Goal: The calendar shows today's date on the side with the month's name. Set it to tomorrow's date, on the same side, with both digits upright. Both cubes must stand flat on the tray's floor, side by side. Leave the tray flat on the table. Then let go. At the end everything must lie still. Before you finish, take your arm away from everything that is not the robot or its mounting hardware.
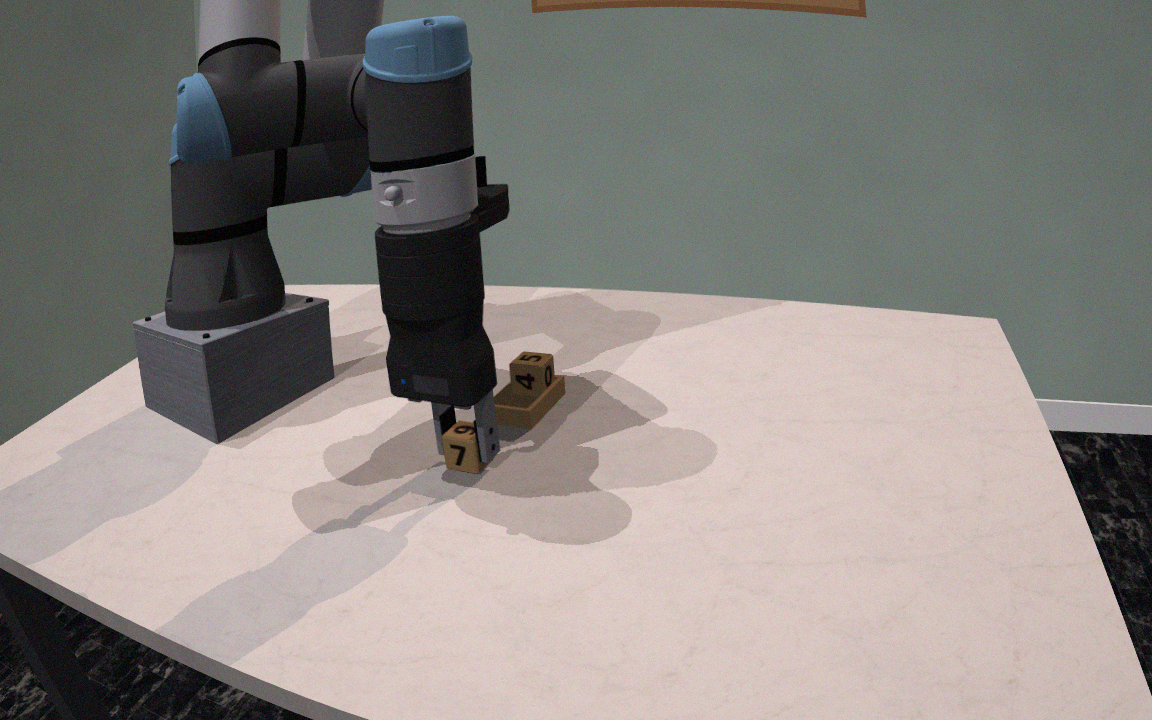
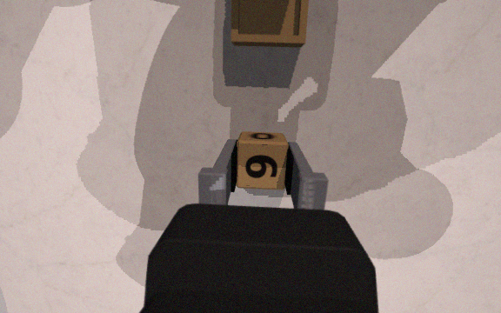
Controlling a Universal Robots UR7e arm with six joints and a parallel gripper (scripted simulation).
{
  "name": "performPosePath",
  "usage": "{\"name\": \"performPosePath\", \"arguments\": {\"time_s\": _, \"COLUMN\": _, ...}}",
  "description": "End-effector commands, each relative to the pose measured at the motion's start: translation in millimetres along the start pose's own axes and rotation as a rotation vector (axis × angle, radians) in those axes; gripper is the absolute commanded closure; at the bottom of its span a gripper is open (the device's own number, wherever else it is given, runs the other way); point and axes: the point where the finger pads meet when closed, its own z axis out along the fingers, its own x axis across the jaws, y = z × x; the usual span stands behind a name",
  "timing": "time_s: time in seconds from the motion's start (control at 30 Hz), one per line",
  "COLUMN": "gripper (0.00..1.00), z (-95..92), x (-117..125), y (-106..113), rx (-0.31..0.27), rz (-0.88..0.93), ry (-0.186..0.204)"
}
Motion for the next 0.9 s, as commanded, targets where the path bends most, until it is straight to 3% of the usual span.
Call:
{"name": "performPosePath", "arguments": {"time_s": 0.0, "gripper": 0.43, "z": -1.7, "x": 0, "y": 0, "rx": -0.001, "rz": 0.000, "ry": 0.001}}
{"name": "performPosePath", "arguments": {"time_s": 0.4, "gripper": 0.43, "z": -20.8, "x": 0, "y": 0, "rx": -0.001, "rz": 0.000, "ry": 0.001}}
{"name": "performPosePath", "arguments": {"time_s": 0.87, "gripper": 0.43, "z": -74.7, "x": 0, "y": 0, "rx": -0.001, "rz": 0.000, "ry": 0.001}}
